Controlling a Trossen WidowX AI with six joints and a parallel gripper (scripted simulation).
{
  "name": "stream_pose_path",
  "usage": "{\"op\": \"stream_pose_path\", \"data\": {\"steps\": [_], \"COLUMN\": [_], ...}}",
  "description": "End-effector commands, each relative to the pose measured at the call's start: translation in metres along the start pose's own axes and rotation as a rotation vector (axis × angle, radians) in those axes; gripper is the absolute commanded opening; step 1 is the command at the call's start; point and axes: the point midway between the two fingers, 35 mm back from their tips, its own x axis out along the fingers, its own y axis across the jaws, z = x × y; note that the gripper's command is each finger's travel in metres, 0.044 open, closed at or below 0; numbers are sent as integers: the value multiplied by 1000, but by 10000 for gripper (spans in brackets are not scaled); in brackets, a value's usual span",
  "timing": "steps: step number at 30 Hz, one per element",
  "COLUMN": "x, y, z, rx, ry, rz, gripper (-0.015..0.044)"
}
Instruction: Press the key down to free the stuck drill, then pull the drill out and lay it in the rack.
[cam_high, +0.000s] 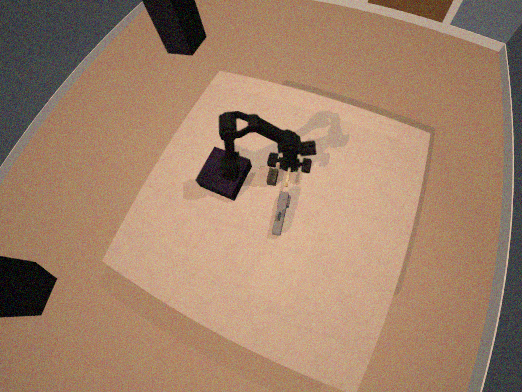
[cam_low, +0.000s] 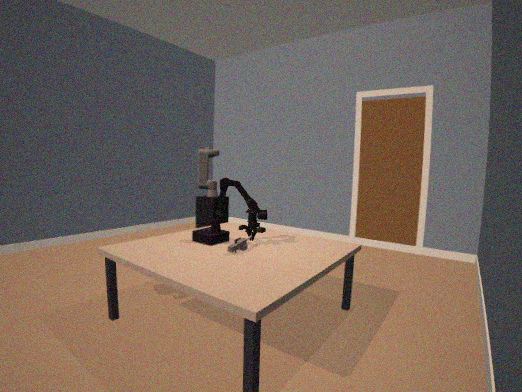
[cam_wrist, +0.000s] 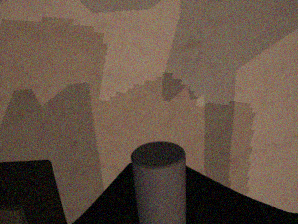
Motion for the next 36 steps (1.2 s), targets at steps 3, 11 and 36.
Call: {"op": "stream_pose_path", "data": {"steps": [3,11,36], "x": [-4,-6,-14], "y": [0,1,5], "z": [0,0,0], "rx": [4,4,4], "ry": [2,2,2], "rz": [-7,-7,-7], "gripper": [0,0,0]}}
